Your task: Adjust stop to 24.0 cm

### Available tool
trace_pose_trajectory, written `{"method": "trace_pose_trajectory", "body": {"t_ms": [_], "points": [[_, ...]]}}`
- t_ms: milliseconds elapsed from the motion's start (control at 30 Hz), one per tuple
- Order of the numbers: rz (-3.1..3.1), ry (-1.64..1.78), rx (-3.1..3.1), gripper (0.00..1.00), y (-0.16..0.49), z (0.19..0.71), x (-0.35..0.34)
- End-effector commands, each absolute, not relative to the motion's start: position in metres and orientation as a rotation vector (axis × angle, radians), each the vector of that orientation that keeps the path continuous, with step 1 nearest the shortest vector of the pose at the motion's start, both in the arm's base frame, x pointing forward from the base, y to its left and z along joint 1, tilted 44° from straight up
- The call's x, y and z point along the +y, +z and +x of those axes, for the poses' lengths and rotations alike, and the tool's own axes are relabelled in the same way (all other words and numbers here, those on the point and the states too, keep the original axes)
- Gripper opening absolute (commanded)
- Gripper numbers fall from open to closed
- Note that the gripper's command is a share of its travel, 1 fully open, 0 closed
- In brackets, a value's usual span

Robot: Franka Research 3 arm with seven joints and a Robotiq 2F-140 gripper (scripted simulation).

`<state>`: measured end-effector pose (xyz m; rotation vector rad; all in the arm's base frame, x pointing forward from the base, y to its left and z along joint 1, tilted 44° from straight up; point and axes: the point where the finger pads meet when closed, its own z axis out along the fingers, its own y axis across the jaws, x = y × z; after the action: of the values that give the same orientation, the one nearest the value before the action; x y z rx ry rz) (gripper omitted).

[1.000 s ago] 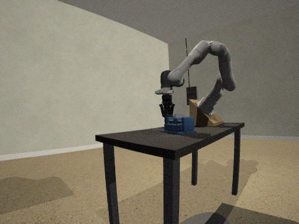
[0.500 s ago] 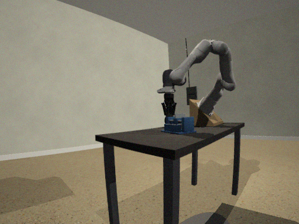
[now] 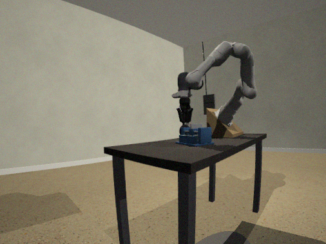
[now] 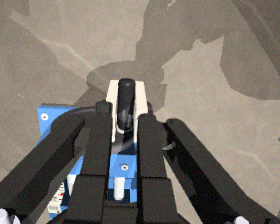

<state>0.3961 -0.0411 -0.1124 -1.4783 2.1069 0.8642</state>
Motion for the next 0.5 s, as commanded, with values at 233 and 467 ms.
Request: {"method": "trace_pose_trajectory", "body": {"t_ms": [233, 467], "points": [[-1.471, 0.860, 2.112, 0.04, -0.102, 0.414, -0.062], [-1.471, 0.860, 2.112, 0.04, -0.102, 0.421, -0.065]]}}
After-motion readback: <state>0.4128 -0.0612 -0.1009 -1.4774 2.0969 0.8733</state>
